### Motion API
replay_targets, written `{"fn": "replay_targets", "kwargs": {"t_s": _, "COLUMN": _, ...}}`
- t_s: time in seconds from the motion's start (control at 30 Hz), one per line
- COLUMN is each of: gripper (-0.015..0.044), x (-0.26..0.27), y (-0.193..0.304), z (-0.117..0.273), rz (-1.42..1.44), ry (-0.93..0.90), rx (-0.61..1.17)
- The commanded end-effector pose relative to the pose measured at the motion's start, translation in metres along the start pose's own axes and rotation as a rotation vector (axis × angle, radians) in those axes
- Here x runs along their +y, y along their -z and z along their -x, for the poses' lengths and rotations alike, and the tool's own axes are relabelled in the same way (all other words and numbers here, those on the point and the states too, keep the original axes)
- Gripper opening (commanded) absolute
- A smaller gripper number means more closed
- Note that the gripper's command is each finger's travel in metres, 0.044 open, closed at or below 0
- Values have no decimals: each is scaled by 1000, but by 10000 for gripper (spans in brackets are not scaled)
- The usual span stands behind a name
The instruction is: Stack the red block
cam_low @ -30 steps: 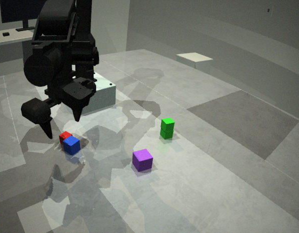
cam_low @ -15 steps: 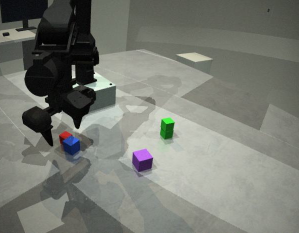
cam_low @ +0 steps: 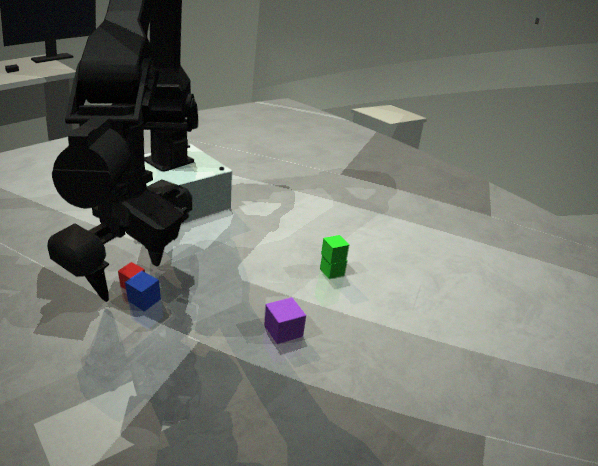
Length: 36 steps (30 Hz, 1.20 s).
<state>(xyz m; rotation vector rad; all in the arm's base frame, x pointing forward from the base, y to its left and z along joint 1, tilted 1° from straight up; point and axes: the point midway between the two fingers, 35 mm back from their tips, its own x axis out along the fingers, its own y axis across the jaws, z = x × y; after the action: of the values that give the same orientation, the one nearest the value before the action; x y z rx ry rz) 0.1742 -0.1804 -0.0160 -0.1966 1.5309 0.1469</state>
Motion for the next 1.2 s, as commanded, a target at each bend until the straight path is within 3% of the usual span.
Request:
{"fn": "replay_targets", "kwargs": {"t_s": 0.0, "gripper": 440, "x": 2, "y": 1, "z": -2, "rz": -5, "ry": -8, "rx": -1}}
{"fn": "replay_targets", "kwargs": {"t_s": 0.2, "gripper": 440, "x": 2, "y": 1, "z": 0, "rz": -5, "ry": -8, "rx": -1}}
{"fn": "replay_targets", "kwargs": {"t_s": 0.6, "gripper": 125, "x": 2, "y": 1, "z": 0, "rz": -5, "ry": -8, "rx": -1}}
{"fn": "replay_targets", "kwargs": {"t_s": 0.9, "gripper": 65, "x": 2, "y": 1, "z": 0, "rz": -5, "ry": -8, "rx": -1}}
{"fn": "replay_targets", "kwargs": {"t_s": 1.0, "gripper": 0, "x": 2, "y": 0, "z": 5, "rz": -5, "ry": -7, "rx": -1}}
{"fn": "replay_targets", "kwargs": {"t_s": 1.17, "gripper": 0, "x": 0, "y": 0, "z": 26, "rz": -5, "ry": -7, "rx": -1}}
